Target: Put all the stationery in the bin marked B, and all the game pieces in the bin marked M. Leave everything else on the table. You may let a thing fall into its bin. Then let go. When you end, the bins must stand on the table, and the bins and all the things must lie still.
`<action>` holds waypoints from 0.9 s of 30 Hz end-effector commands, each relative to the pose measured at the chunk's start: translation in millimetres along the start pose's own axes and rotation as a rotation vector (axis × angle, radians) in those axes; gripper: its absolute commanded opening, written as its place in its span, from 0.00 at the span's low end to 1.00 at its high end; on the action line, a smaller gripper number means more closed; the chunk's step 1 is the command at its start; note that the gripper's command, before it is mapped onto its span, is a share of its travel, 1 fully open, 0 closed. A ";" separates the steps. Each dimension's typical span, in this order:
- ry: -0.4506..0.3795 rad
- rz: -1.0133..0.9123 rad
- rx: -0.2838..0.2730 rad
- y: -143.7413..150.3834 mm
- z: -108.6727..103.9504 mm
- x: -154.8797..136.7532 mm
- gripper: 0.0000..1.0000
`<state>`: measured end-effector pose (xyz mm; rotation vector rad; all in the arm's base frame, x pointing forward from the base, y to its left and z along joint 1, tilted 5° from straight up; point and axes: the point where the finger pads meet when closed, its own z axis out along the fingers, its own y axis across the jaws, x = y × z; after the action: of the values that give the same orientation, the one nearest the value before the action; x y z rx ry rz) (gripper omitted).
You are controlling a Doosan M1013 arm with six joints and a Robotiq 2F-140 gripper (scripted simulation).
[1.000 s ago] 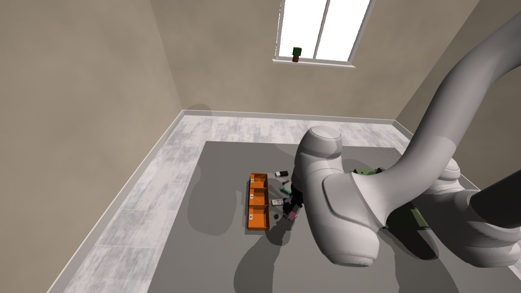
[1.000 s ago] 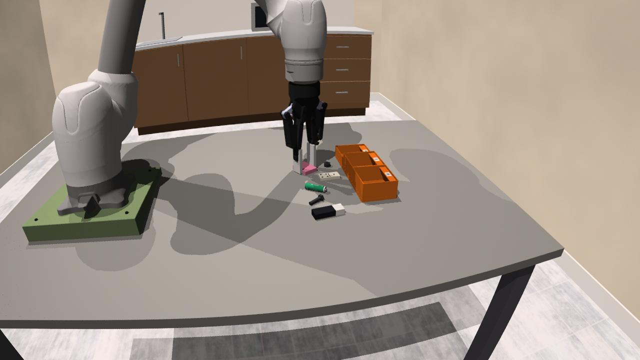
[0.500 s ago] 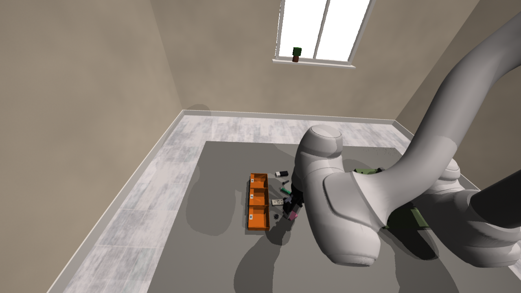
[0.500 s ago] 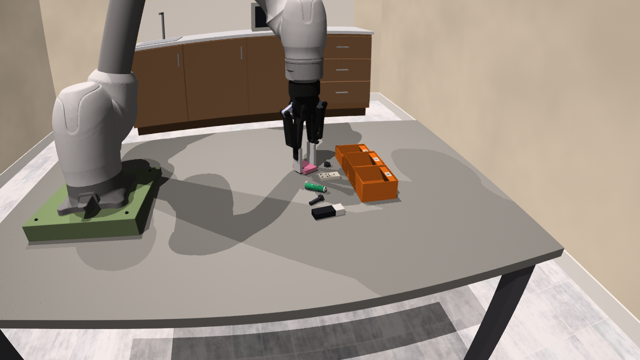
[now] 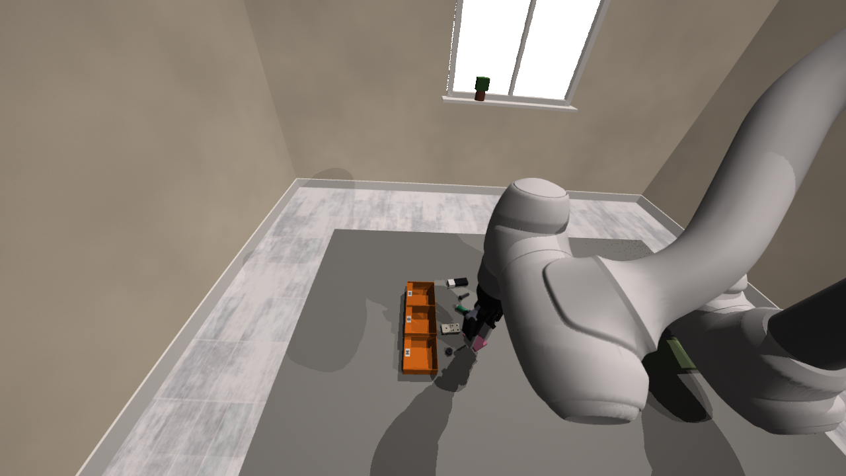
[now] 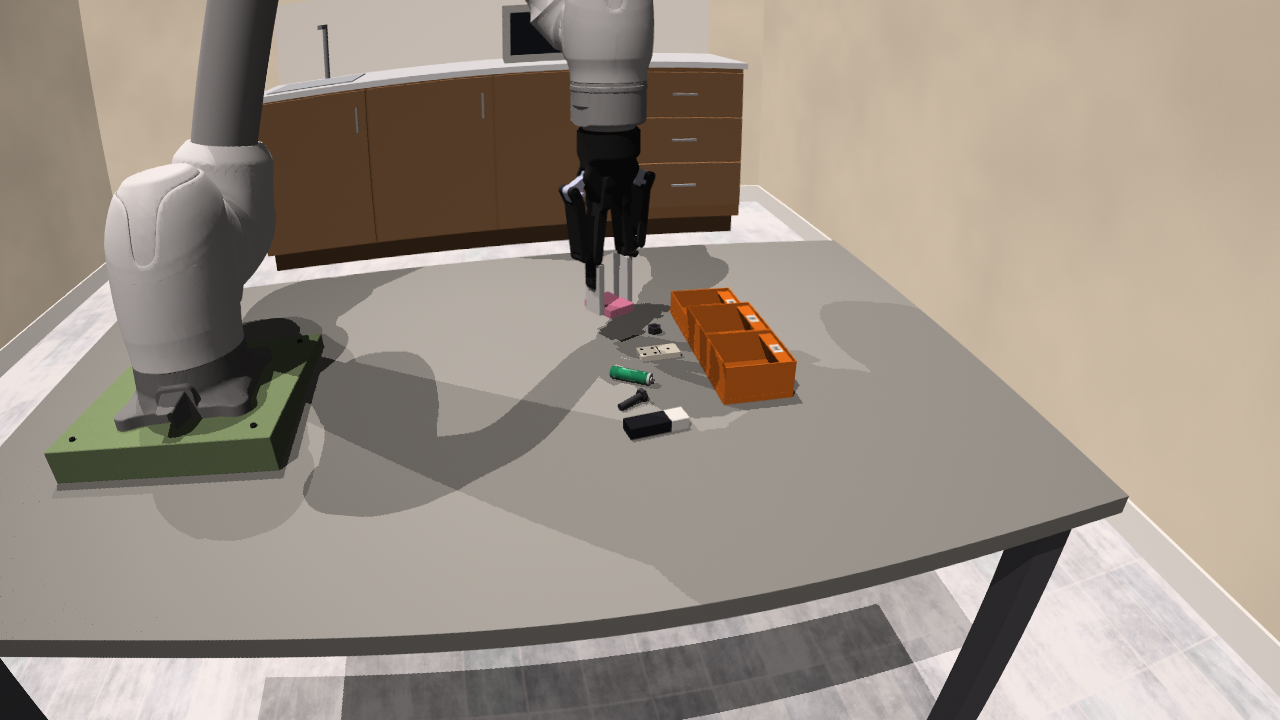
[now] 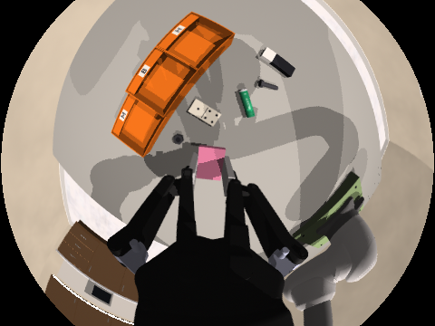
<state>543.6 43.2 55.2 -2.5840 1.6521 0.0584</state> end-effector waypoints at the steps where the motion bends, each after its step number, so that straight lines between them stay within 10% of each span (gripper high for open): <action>1: 0.000 0.000 0.000 0.0 -12.2 0.0 0.21; 27: 0.000 0.000 0.000 -14.2 -22.1 19.3 0.21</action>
<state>551.0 37.2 76.5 -2.5840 1.6524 0.0587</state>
